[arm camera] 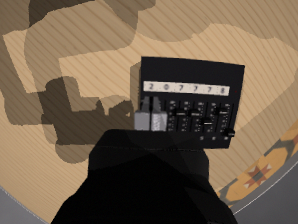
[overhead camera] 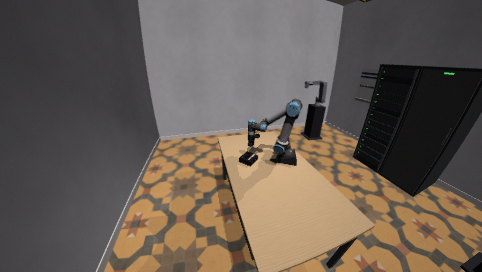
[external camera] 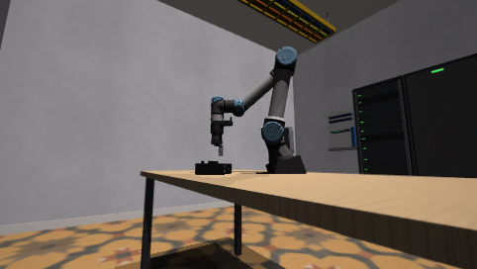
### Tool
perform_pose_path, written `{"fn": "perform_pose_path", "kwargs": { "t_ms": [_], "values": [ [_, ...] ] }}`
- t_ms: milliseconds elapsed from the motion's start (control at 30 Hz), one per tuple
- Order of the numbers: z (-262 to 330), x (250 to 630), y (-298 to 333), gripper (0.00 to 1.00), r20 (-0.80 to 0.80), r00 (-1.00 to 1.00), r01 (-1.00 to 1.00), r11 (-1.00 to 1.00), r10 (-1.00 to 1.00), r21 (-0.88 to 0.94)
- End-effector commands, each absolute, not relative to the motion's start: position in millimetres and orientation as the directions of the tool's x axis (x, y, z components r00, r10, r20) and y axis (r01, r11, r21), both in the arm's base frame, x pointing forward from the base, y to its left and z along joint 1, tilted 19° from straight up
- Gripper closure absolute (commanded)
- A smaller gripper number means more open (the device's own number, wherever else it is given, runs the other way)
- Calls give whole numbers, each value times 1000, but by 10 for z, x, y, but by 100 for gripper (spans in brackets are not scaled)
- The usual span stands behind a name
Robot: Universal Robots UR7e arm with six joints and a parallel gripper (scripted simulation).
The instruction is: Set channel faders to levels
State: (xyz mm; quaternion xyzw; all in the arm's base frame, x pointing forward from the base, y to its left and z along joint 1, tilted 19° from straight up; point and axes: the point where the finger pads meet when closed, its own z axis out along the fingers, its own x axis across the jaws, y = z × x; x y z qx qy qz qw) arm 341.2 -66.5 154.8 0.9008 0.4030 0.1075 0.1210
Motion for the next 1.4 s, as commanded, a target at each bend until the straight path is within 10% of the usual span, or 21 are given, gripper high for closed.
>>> {"fn": "perform_pose_path", "kwargs": {
  "t_ms": [0,1367],
  "values": [
    [1552,3414,-666,100,96,652,700,-646,752,306],
    [1503,3428,-674,100,96,652,700,-646,752,306]
  ]
}}
